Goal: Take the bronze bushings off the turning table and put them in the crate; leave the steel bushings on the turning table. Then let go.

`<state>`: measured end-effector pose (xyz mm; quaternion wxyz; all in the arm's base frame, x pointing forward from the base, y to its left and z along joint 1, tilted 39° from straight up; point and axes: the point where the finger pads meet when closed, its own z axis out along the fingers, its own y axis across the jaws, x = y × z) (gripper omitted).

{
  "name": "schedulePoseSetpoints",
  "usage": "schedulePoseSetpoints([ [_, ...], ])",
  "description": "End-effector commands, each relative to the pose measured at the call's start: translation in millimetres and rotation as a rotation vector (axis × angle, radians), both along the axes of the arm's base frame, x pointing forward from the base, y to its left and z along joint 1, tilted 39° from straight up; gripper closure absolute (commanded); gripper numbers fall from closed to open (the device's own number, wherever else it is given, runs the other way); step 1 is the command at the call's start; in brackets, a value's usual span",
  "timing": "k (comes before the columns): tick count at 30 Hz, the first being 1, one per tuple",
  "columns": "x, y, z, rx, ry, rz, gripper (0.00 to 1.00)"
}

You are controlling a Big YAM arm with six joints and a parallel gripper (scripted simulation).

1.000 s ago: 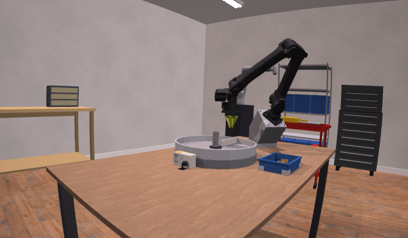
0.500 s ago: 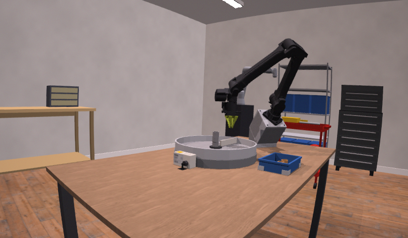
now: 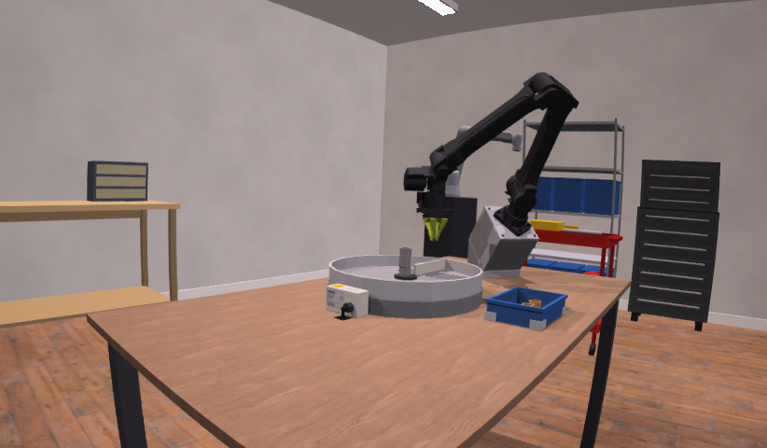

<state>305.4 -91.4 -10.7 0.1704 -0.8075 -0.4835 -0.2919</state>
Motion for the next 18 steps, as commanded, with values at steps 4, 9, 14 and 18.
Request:
schedulePoseSetpoints([
  [4,11.2,-18.5,7.1,-0.026,-0.033,-0.023,0.88],
  [9,11.2,-18.5,7.1,-0.026,-0.033,-0.023,0.88],
  [14,11.3,-18.5,7.1,-0.026,-0.033,-0.023,0.88],
  [18,12.6,-20.1,5.5,-0.026,-0.034,-0.019,0.88],
])
